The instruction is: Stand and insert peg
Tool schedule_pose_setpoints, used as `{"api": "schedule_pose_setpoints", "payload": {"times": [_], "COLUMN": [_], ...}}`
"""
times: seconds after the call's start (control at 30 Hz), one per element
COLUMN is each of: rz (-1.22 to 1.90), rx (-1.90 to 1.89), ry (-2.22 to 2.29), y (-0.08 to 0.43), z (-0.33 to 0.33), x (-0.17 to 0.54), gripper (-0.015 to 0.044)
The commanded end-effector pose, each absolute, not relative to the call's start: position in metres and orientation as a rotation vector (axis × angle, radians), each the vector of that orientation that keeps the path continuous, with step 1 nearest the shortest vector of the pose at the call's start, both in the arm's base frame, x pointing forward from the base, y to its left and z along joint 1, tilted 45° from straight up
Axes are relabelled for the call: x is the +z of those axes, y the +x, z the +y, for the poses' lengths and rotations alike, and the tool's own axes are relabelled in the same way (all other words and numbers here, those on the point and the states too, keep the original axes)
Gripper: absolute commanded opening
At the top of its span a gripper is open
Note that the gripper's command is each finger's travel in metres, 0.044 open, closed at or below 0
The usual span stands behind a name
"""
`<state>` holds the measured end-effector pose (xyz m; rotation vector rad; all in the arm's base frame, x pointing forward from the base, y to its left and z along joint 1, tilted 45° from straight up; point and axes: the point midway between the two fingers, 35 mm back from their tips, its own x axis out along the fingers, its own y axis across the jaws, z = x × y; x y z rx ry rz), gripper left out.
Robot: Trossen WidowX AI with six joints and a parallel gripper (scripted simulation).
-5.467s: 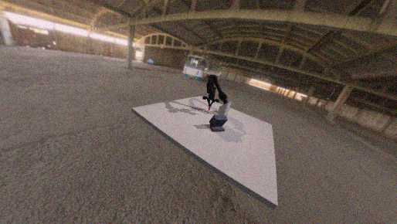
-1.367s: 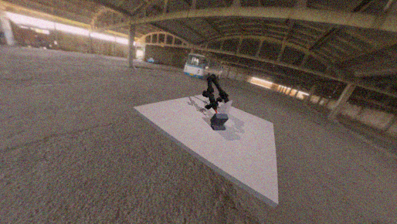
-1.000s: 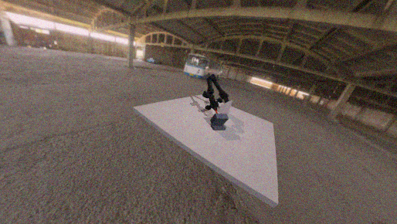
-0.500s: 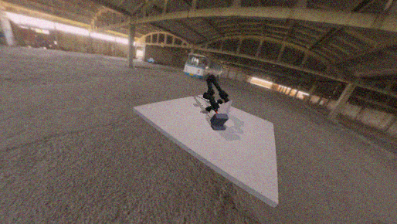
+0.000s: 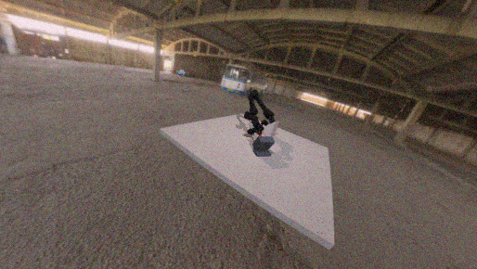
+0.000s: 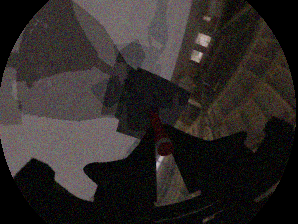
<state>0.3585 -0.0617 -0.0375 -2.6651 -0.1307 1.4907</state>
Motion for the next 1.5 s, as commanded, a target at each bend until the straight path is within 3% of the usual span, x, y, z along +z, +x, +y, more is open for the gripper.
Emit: {"api": "schedule_pose_setpoints", "payload": {"times": [0.0,1.47], "rz": [-0.131,-0.131], "rx": [1.493,1.492], "ry": [-2.664,-2.664], "y": [0.358,0.372], "z": [-0.062,-0.059], "x": [-0.038,-0.059], "gripper": [0.0000,0.0000]}}
